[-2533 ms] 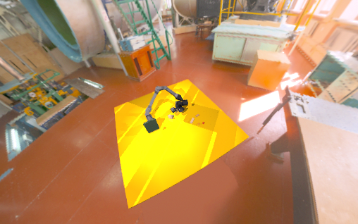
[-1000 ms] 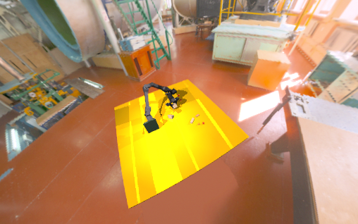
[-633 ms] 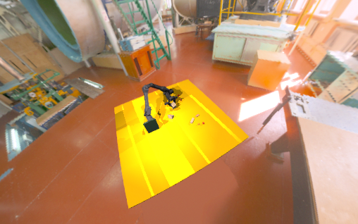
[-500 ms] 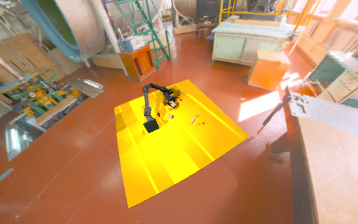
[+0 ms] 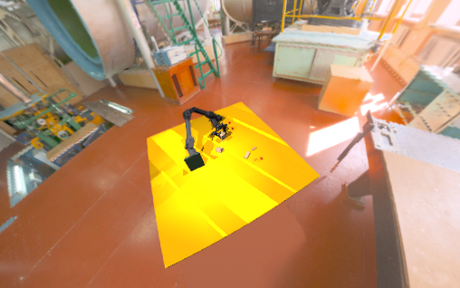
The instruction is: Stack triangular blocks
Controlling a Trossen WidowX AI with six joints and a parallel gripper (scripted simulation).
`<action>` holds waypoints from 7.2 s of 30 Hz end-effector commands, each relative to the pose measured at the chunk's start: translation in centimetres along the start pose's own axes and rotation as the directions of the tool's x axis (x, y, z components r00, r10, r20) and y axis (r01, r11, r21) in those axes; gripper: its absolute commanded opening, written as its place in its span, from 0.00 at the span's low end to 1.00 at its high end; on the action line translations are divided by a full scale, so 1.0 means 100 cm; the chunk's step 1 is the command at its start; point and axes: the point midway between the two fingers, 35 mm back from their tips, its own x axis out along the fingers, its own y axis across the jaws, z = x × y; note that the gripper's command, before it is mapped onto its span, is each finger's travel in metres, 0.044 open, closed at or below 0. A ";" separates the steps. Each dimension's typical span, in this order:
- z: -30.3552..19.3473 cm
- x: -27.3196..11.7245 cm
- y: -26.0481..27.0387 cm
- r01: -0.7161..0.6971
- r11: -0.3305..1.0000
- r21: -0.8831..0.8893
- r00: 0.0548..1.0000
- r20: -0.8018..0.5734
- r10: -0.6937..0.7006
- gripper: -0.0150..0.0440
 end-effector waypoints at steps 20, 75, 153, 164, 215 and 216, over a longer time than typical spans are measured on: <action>0.074 -0.068 0.000 0.000 1.000 -0.001 1.000 0.005 0.000 1.00; -0.025 0.014 -0.001 -0.002 1.000 0.001 0.143 -0.990 0.002 1.00; 0.035 -0.057 -0.010 0.538 0.835 0.116 0.445 -0.881 -0.164 0.25; 0.034 -0.061 -0.007 0.642 0.702 0.308 0.583 -0.791 -0.186 0.25; 0.150 -0.029 -0.059 0.632 0.491 0.600 0.741 -0.652 -0.157 0.25; 0.149 -0.027 -0.060 0.632 0.491 0.600 0.741 -0.652 -0.157 0.25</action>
